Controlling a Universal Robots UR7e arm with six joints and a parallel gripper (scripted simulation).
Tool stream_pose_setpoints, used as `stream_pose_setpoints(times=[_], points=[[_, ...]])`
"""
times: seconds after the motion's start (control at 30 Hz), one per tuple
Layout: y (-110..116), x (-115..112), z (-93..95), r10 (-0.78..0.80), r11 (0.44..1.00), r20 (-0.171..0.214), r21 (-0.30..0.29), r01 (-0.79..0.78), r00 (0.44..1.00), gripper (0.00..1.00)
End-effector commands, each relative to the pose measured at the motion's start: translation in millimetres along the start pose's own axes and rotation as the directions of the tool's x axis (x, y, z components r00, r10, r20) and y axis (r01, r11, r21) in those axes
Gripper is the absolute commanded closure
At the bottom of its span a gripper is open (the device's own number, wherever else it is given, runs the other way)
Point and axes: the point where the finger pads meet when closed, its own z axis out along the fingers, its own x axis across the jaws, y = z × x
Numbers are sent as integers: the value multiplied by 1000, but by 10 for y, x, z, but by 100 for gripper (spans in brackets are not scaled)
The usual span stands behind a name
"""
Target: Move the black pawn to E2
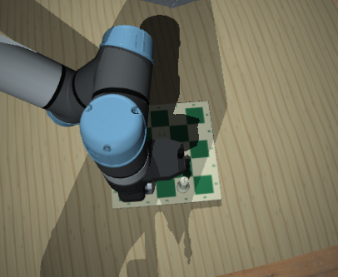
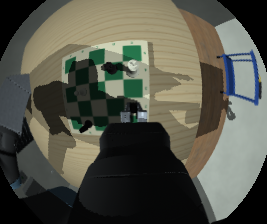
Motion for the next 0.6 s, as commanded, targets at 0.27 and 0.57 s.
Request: stream_pose_setpoints(times=[0.27, 0.57], points=[[-3, 0, 5, 0, 1000, 0, 1, 0, 1000, 59], [-3, 0, 5, 0, 1000, 0, 1, 0, 1000, 32]])
